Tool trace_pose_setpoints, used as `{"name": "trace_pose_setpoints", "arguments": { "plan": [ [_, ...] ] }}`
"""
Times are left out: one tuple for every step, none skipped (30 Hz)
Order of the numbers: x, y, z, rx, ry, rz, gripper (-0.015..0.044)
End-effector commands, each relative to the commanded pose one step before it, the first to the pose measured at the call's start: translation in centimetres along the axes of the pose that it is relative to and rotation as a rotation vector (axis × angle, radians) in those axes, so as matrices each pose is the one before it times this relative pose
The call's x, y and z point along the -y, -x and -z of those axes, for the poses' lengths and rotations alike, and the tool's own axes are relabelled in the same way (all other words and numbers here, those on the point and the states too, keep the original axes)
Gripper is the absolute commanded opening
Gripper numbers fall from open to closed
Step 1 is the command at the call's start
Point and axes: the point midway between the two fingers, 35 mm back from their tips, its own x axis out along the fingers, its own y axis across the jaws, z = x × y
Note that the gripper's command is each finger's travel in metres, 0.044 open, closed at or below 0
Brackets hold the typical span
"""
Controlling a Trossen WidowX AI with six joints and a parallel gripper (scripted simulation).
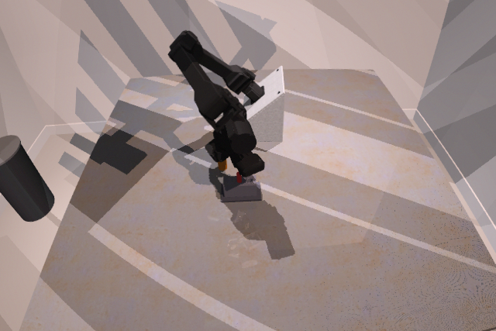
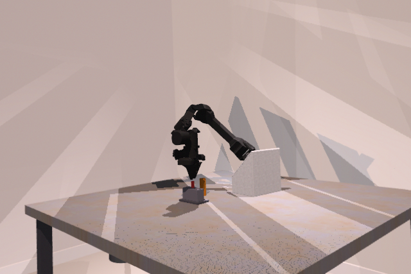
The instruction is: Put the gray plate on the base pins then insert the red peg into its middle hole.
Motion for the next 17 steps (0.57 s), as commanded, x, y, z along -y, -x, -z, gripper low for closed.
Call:
{"name": "trace_pose_setpoints", "arguments": {
  "plan": [
    [-0.018, 0.339, -0.004, 0.00336, 0.0000, -0.00047, 0.0150],
    [0.013, 0.050, 0.021, 0.00006, 0.0002, 0.00005, 0.0150],
    [0.010, 0.048, 0.022, 0.00002, 0.0001, 0.00002, 0.0150],
    [0.008, 0.049, 0.022, 0.00000, 0.0001, 0.00001, 0.0150],
    [0.007, 0.051, 0.021, -0.00001, 0.0000, 0.00000, 0.0150],
    [0.007, 0.053, 0.019, -0.00002, 0.0000, 0.00000, 0.0150],
    [0.007, 0.054, 0.017, -0.00002, 0.0000, 0.00000, 0.0150],
    [0.006, 0.055, 0.016, -0.00003, 0.0000, 0.00000, 0.0150],
    [0.006, 0.055, 0.015, -0.00003, 0.0000, 0.00000, 0.0150],
    [0.007, 0.055, 0.014, -0.00003, 0.0000, 0.00000, 0.0150],
    [0.007, 0.055, 0.014, -0.00003, 0.0000, 0.00000, 0.0150],
    [0.008, 0.055, 0.013, -0.00003, 0.0000, 0.00000, 0.0150],
    [0.008, 0.054, 0.013, -0.00003, 0.0000, 0.00000, 0.0150],
    [0.008, 0.054, 0.012, -0.00003, 0.0000, 0.00000, 0.0150],
    [0.008, 0.054, 0.011, -0.00003, 0.0000, 0.00000, 0.0150],
    [0.009, 0.054, 0.011, -0.00003, 0.0000, 0.00000, 0.0150],
    [0.009, 0.054, 0.010, -0.00003, 0.0000, 0.00000, 0.0150]
  ]
}}
